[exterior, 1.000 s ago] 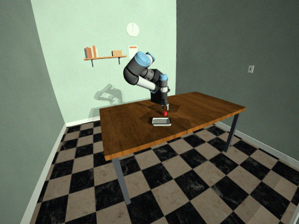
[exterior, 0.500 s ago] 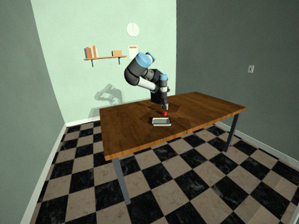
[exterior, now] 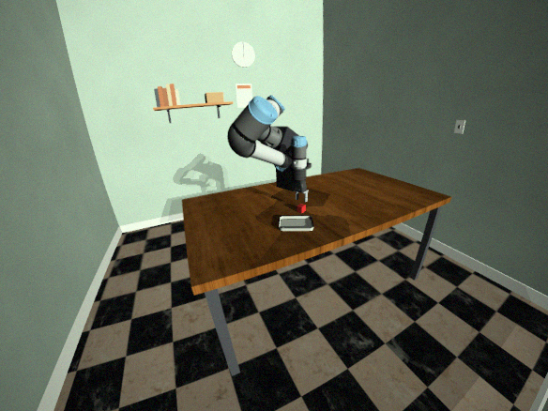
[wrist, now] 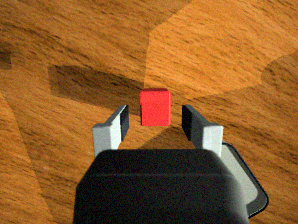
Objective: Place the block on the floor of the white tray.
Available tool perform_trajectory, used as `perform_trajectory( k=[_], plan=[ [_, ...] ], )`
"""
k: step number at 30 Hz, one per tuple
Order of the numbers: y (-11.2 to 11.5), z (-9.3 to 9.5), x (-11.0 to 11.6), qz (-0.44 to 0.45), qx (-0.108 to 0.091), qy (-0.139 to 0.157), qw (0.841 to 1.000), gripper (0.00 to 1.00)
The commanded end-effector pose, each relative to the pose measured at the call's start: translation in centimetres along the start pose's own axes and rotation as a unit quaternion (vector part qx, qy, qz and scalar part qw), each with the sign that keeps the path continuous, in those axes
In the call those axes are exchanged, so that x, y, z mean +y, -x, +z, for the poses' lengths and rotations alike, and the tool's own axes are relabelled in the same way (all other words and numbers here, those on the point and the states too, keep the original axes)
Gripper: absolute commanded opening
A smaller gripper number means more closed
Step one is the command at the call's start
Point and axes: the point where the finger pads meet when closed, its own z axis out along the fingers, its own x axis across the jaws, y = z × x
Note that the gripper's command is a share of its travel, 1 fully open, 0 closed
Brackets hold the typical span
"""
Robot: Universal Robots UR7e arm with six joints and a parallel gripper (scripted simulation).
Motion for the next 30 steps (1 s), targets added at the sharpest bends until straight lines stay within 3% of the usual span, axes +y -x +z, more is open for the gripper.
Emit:
perform_trajectory(
  k=[1, 30],
  plan=[
    [-0.02, -0.03, 0.01, 0.0, 0.0, 0.0, 1.0, 1.0],
    [-0.03, 0.48, 0.01, 0.0, 0.0, 0.0, 1.0, 1.0]
  ],
)
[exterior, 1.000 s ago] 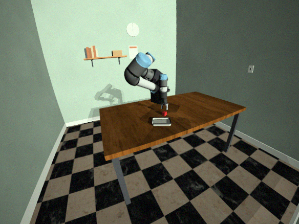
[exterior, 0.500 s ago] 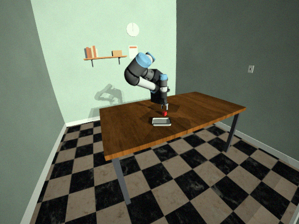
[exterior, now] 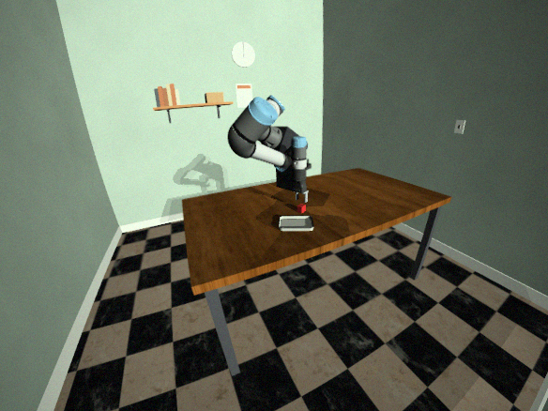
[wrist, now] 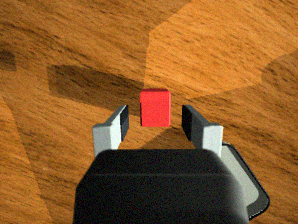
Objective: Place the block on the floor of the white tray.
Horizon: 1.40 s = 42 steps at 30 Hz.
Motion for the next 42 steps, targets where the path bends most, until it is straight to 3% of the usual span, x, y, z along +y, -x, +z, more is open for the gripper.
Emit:
perform_trajectory(
  k=[1, 20, 42],
  plan=[
    [0.0, 0.3, 0.0, 0.0, 0.0, 0.0, 1.0, 1.0],
    [0.0, 2.1, 0.0, 0.0, 0.0, 0.0, 1.0, 1.0],
    [0.0, 2.2, 0.0, 0.0, 0.0, 0.0, 1.0, 1.0]
  ],
)
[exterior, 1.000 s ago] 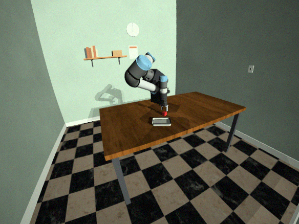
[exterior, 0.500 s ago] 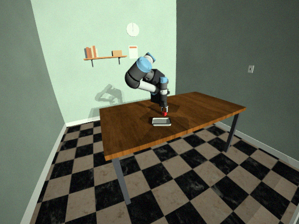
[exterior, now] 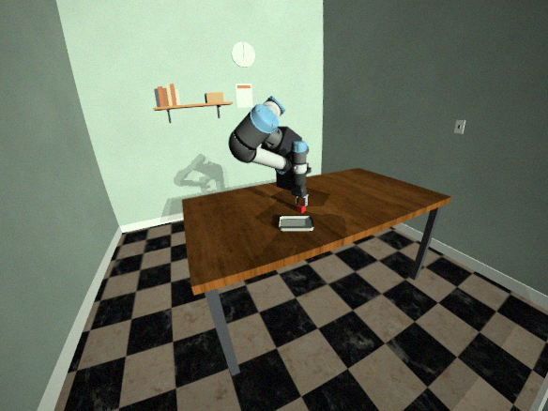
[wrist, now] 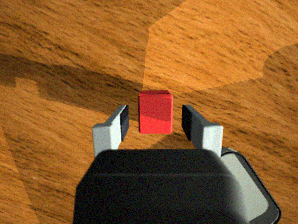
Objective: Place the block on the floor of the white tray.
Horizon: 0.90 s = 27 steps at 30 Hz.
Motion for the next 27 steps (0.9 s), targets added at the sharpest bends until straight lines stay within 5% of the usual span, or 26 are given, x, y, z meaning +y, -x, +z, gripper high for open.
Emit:
perform_trajectory(
  k=[1, 27],
  plan=[
    [0.0, 0.0, 0.0, 0.0, 0.0, 0.0, 1.0, 1.0],
    [0.0, 3.9, 0.0, 0.0, 0.0, 0.0, 1.0, 1.0]
  ],
)
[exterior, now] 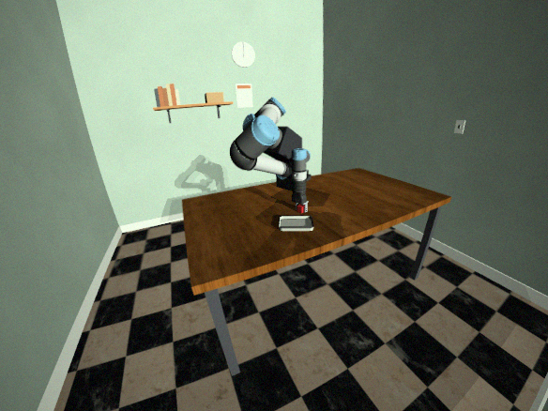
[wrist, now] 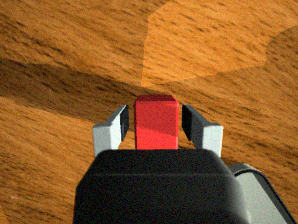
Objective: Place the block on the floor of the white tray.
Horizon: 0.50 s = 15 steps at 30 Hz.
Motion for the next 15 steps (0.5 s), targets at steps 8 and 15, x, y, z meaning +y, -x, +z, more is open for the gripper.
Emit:
perform_trajectory(
  k=[8, 15],
  plan=[
    [-0.03, 0.1, 0.01, 0.0, 0.0, 0.0, 1.0, 1.0],
    [-0.03, 0.1, 0.01, 0.0, 0.0, 0.0, 1.0, 0.0]
  ],
)
